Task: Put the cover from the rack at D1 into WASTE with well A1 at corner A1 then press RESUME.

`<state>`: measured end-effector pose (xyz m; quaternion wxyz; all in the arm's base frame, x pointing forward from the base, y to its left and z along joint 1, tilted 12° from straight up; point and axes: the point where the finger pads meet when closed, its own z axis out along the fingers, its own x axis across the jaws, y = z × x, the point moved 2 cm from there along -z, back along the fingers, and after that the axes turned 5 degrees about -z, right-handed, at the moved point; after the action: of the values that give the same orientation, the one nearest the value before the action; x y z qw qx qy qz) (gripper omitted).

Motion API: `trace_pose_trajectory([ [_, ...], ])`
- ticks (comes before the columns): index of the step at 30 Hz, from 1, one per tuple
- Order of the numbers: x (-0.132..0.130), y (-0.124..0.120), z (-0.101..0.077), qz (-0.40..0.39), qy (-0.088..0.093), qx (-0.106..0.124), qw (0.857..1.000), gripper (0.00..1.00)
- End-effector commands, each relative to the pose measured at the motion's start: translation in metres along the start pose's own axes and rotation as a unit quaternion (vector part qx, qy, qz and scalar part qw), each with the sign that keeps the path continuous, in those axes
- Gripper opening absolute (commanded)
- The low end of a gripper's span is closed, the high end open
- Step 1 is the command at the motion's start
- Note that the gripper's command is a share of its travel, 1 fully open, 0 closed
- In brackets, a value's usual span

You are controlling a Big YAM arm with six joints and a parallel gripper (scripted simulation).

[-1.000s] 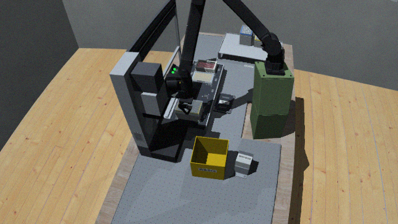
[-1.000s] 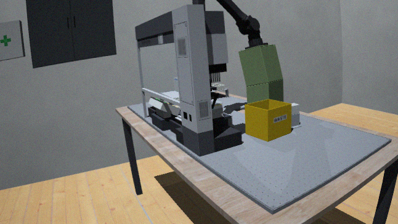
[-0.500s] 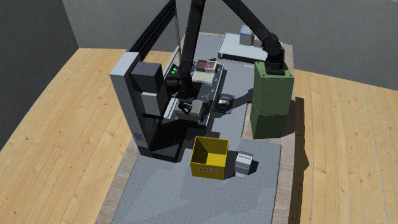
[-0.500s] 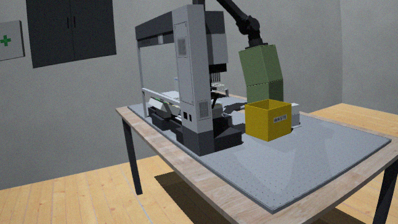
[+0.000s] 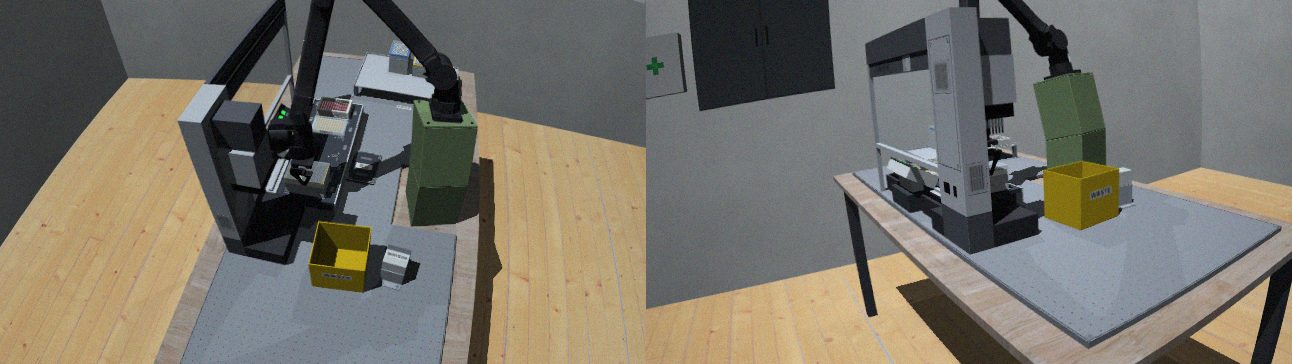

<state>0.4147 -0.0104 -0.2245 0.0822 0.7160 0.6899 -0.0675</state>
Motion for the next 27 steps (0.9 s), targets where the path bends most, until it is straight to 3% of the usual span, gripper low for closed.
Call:
trace_pose_trajectory([
  [1, 0.004, 0.01, -0.022, -0.002, 0.002, -0.015, 1.0, 0.0],
  [27, 0.005, 0.012, -0.063, 0.0, 0.002, -0.018, 1.0, 0.0],
])
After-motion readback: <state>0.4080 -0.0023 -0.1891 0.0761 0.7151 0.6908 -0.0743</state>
